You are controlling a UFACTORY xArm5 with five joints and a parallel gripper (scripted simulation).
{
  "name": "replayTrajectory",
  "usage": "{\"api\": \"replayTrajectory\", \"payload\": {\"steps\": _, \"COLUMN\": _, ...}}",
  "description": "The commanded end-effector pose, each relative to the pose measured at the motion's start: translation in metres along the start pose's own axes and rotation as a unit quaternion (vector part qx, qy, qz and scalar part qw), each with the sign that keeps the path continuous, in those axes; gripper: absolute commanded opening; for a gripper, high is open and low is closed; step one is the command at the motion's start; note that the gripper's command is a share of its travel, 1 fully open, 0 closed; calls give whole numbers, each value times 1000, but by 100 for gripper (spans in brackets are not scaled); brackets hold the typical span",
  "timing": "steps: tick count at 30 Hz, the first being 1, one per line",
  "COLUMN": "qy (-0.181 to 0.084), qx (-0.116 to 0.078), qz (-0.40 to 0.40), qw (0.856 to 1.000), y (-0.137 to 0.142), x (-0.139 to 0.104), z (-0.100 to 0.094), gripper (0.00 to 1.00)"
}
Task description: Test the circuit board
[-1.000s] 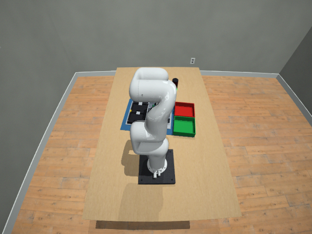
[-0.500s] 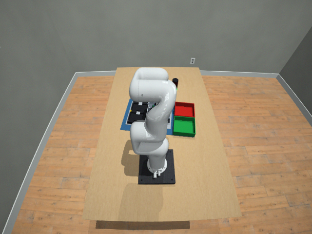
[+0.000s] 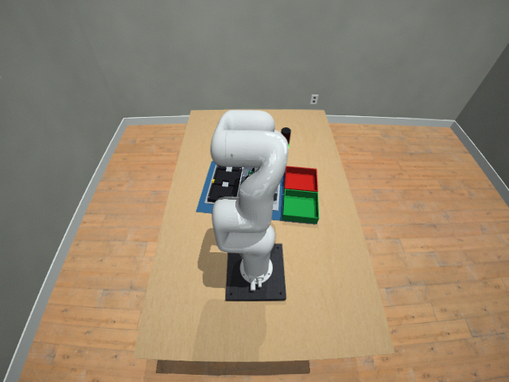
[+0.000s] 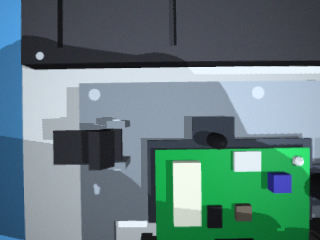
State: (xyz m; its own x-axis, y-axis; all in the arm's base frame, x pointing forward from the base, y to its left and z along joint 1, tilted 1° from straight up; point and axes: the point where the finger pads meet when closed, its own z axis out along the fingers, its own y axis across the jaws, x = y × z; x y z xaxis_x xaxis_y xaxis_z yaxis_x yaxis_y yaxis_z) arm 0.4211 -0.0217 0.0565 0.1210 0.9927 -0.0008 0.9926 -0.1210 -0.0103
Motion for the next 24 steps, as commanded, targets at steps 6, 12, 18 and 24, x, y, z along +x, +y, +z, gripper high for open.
{"api": "replayTrajectory", "payload": {"steps": 6, "qy": 0, "qx": -2, "qz": 0, "qw": 1000, "y": 1, "x": 0, "z": -3, "gripper": 79}}
{"api": "replayTrajectory", "payload": {"steps": 12, "qy": 0, "qx": -2, "qz": 0, "qw": 1000, "y": 1, "x": 0, "z": -4, "gripper": 79}}
{"api": "replayTrajectory", "payload": {"steps": 18, "qy": 0, "qx": -2, "qz": 0, "qw": 1000, "y": 1, "x": 0, "z": -6, "gripper": 79}}
{"api": "replayTrajectory", "payload": {"steps": 24, "qy": 0, "qx": -2, "qz": 0, "qw": 1000, "y": 1, "x": 0, "z": -7, "gripper": 79}}
